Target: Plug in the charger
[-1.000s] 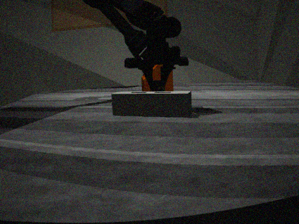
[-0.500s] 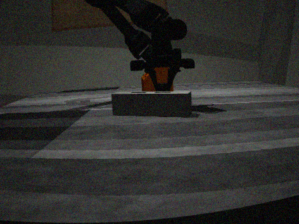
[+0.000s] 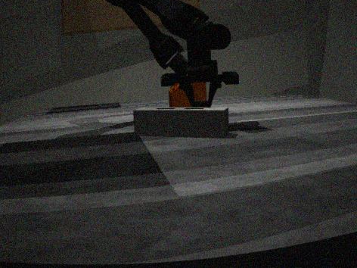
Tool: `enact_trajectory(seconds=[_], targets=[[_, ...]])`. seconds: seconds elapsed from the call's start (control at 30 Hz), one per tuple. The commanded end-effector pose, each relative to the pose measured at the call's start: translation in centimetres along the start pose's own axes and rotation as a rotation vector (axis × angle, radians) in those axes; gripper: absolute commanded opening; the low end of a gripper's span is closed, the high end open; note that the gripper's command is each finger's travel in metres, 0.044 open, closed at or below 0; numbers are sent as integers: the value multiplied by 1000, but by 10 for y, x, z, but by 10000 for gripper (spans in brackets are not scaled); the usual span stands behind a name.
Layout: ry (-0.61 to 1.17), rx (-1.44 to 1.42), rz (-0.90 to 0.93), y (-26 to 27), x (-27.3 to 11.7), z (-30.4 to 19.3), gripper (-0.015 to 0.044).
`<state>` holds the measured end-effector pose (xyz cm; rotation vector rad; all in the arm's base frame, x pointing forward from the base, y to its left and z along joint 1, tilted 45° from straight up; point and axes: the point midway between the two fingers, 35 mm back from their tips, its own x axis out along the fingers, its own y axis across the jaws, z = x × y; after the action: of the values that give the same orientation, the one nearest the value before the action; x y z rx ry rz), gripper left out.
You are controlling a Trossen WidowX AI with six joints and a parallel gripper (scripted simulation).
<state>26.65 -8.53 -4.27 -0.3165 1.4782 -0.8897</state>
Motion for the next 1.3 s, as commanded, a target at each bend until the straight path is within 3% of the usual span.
enact_trajectory(seconds=[0.0, 1.27], targets=[[-2, 69, 9, 7, 2, 4, 0], [2, 203, 16, 8, 5, 45, 0]])
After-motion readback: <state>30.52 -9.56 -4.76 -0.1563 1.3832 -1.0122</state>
